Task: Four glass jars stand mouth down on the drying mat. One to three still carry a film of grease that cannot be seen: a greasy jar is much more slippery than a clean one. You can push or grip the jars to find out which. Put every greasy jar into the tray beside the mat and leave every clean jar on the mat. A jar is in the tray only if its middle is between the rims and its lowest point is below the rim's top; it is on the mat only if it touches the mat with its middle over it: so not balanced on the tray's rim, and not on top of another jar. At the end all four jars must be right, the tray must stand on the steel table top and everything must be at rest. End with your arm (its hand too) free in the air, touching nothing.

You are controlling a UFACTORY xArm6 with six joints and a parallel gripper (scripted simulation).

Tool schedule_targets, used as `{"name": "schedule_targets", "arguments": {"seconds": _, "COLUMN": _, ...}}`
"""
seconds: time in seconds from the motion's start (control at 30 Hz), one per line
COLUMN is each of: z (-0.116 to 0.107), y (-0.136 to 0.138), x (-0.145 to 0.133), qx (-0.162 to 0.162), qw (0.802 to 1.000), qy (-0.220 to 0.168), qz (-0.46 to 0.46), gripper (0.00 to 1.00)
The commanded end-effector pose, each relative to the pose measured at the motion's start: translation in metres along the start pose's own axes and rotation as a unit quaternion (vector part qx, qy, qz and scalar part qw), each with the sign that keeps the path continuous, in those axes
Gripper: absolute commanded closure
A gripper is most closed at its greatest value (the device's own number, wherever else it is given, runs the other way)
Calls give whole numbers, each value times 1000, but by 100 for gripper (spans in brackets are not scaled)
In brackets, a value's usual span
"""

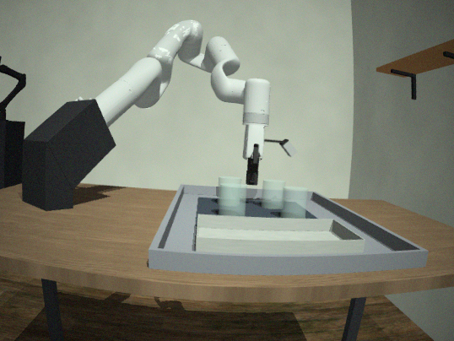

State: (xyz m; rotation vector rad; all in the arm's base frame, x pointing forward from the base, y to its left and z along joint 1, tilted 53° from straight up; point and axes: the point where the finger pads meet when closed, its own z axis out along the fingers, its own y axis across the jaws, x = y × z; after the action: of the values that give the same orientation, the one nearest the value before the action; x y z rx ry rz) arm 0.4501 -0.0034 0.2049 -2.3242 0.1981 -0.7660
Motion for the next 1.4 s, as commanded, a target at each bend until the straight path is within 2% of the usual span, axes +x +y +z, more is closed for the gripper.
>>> {"name": "schedule_targets", "arguments": {"seconds": 0.0, "z": -1, "y": 0, "x": 1, "qx": 0, "qw": 1000, "qy": 1, "qz": 0, "gripper": 100}}
{"name": "schedule_targets", "arguments": {"seconds": 1.23, "z": -1, "y": 0, "x": 1, "qx": 0, "qw": 1000, "qy": 1, "qz": 0, "gripper": 100}}
{"name": "schedule_targets", "arguments": {"seconds": 1.27, "z": -1, "y": 0, "x": 1, "qx": 0, "qw": 1000, "qy": 1, "qz": 0, "gripper": 0}}
{"name": "schedule_targets", "arguments": {"seconds": 1.37, "z": -1, "y": 0, "x": 1, "qx": 0, "qw": 1000, "qy": 1, "qz": 0, "gripper": 0}}
